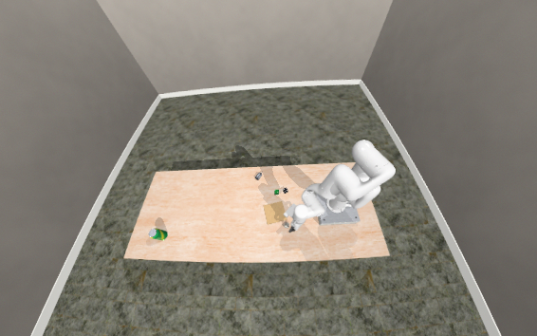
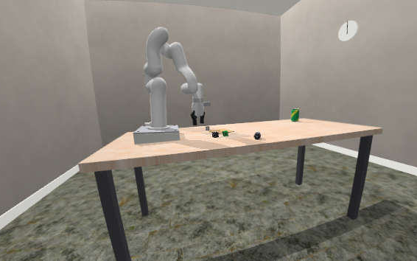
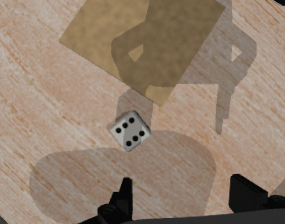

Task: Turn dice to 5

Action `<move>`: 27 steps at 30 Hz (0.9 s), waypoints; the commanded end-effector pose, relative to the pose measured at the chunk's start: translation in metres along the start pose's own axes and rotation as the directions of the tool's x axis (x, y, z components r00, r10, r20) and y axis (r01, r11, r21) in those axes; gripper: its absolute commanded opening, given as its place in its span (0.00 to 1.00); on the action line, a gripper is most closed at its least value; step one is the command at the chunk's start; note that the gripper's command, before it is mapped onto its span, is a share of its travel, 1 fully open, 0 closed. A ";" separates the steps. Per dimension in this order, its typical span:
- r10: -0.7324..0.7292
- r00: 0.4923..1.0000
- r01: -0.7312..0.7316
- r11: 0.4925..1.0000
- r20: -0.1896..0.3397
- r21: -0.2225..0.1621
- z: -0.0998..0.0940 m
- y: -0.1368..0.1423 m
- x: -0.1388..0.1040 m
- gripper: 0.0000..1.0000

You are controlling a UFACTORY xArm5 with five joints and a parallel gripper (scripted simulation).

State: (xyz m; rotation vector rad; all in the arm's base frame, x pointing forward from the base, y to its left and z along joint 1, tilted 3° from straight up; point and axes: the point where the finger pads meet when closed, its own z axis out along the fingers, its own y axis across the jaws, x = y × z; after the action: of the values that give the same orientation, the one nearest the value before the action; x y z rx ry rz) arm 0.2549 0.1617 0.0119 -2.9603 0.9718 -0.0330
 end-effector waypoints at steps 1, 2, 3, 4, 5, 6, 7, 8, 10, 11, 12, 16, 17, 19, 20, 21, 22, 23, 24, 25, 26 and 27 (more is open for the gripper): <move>0.002 1.000 -0.002 1.000 0.002 0.001 0.000 -0.010 -0.013 1.00; 0.002 1.000 -0.002 1.000 0.002 0.001 0.000 -0.011 -0.015 1.00; 0.002 1.000 -0.002 1.000 0.002 0.001 0.000 -0.012 -0.016 1.00; 0.002 1.000 -0.002 1.000 0.002 0.000 0.000 -0.013 -0.017 1.00; 0.002 1.000 -0.002 1.000 0.002 0.000 0.000 -0.013 -0.017 1.00; 0.002 1.000 -0.002 1.000 0.002 0.000 0.000 -0.013 -0.017 1.00; 0.002 1.000 -0.002 1.000 0.002 0.000 0.000 -0.013 -0.017 1.00; 0.002 1.000 -0.002 1.000 0.002 0.000 0.000 -0.013 -0.017 1.00; 0.002 1.000 -0.002 1.000 0.002 0.000 0.000 -0.013 -0.017 1.00; 0.002 1.000 -0.002 1.000 0.002 0.000 0.000 -0.013 -0.017 1.00; 0.002 1.000 -0.002 1.000 0.002 0.000 0.000 -0.013 -0.017 1.00; 0.002 1.000 -0.002 1.000 0.002 0.000 0.000 -0.013 -0.017 1.00; 0.002 1.000 -0.002 1.000 0.002 0.000 0.000 -0.013 -0.017 1.00; 0.002 1.000 -0.002 1.000 0.002 0.000 0.000 -0.013 -0.017 1.00; 0.002 1.000 -0.002 1.000 0.002 0.000 0.000 -0.013 -0.017 1.00; 0.002 1.000 -0.002 1.000 0.002 0.000 0.000 -0.013 -0.017 1.00; 0.002 1.000 -0.002 1.000 0.002 0.000 0.000 -0.013 -0.017 1.00; 0.002 1.000 -0.002 1.000 0.002 0.000 0.000 -0.013 -0.017 1.00; 0.002 1.000 -0.002 1.000 0.002 0.000 0.000 -0.013 -0.017 1.00; 0.002 1.000 -0.002 1.000 0.002 0.000 0.000 -0.013 -0.017 1.00; 0.002 1.000 -0.002 1.000 0.002 0.000 0.000 -0.013 -0.017 1.00; 0.002 1.000 -0.002 1.000 0.002 0.000 0.000 -0.013 -0.017 1.00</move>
State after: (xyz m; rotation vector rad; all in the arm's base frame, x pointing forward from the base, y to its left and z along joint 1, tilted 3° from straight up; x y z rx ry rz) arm 0.2479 0.1819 0.0110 -2.9604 0.9755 -0.0273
